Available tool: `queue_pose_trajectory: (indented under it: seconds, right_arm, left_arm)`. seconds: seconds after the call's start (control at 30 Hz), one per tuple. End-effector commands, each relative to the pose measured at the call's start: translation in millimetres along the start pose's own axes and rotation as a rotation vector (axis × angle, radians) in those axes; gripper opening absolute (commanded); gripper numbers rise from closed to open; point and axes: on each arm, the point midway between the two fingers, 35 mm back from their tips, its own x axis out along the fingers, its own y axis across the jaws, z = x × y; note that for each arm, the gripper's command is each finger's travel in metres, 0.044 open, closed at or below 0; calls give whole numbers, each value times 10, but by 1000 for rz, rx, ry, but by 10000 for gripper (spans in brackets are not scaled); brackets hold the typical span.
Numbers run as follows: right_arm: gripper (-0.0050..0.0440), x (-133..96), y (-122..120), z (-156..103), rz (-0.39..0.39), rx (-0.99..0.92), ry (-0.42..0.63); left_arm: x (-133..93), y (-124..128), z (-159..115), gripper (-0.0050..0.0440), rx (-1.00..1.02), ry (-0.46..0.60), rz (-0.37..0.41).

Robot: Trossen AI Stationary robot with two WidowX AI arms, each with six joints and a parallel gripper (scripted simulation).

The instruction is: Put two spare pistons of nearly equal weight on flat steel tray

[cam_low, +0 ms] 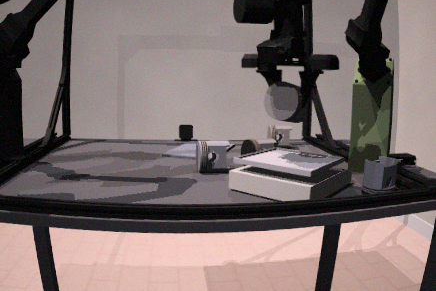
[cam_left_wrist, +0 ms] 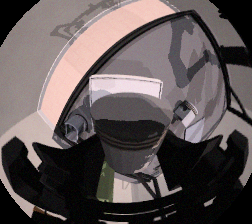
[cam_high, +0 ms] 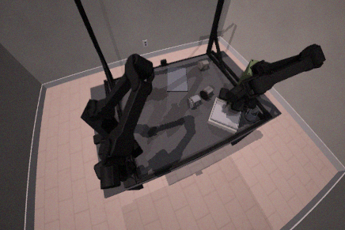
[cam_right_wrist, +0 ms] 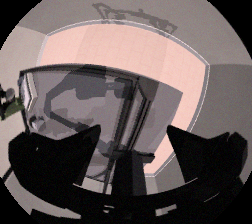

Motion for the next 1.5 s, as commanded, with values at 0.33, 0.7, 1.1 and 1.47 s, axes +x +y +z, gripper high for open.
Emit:
queue_pose_trajectory:
  seconds: [0.33,0.7,1.1,1.47]
  right_arm:
    - [440,1,5,-1,4,0,0]
    - [440,1,5,-1,4,0,0]
    - [440,1,5,-1,4,0,0]
    - [440,1,5,-1,4,0,0]
  left_arm:
    - [-14,-52,-16,158,356,-62,9]
    - [-2,-463,-201,158,595,-62,17]
    - [11,-919,-406,158,862,-62,26]
    - [26,-1420,-631,158,1155,-61,37]
